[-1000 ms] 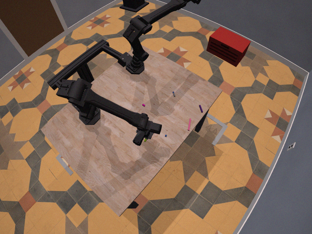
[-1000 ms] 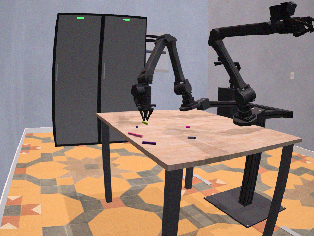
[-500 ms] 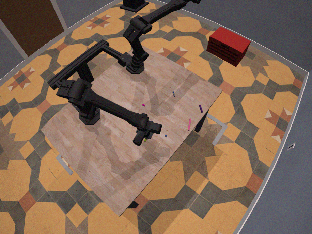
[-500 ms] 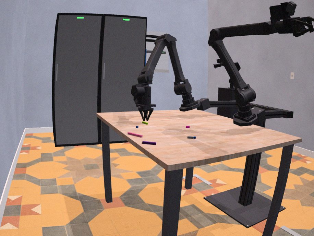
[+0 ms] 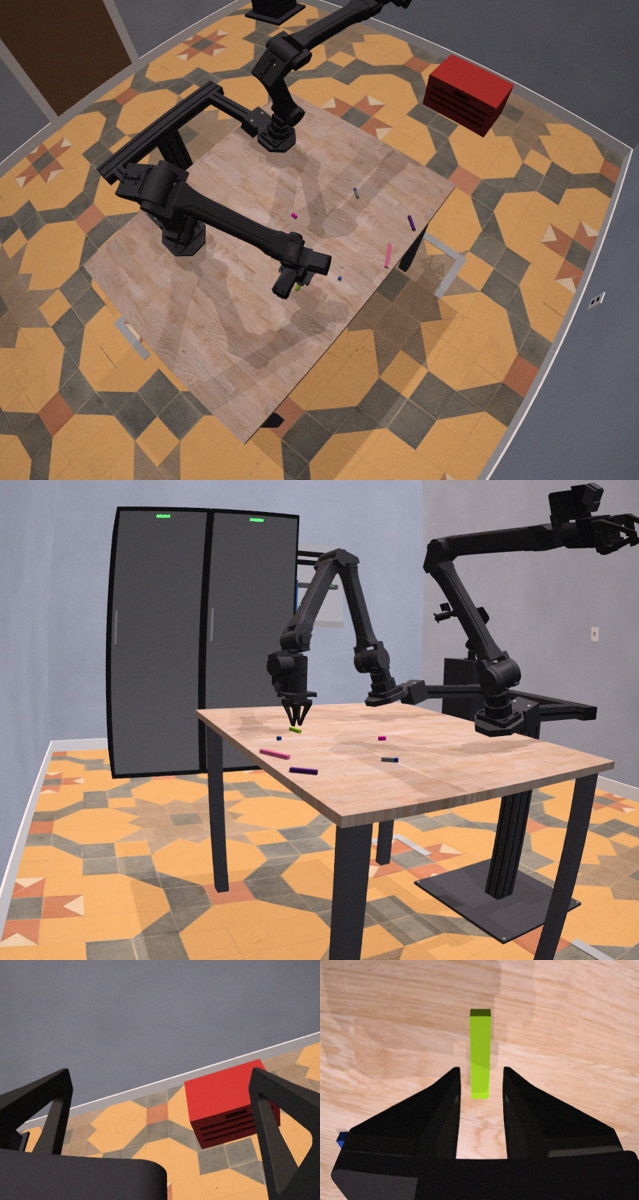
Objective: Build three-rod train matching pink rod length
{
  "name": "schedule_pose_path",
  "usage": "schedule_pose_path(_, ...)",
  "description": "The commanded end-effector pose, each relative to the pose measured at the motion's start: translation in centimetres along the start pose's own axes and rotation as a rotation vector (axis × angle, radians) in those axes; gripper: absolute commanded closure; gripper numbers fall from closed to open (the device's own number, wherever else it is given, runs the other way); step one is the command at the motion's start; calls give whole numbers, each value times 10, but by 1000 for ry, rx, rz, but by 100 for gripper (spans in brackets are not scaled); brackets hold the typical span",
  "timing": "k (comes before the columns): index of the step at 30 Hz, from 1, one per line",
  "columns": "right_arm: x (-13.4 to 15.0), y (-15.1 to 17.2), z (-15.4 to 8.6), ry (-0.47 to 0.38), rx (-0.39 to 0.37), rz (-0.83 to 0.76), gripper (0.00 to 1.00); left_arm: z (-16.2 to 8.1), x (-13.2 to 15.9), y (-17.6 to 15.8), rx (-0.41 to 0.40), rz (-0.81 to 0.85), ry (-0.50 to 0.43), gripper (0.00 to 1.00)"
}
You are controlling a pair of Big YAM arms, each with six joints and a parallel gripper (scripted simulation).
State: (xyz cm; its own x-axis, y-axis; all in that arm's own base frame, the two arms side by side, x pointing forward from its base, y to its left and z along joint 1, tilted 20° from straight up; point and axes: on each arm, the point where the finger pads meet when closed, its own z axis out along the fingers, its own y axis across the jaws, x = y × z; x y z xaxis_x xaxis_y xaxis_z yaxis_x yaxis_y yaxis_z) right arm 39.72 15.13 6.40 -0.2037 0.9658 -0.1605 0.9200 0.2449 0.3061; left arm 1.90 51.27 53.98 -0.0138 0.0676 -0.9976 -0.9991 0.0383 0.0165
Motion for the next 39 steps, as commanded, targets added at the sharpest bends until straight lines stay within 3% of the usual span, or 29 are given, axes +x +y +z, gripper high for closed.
schedule_pose_path(1,6,20,-5,6,-37,17,77,-7,-11,7,-17,-15,-32,0)
schedule_pose_path(39,3,15,2,3,-26,20,77,-7,-11,7,-17,-15,-32,0)
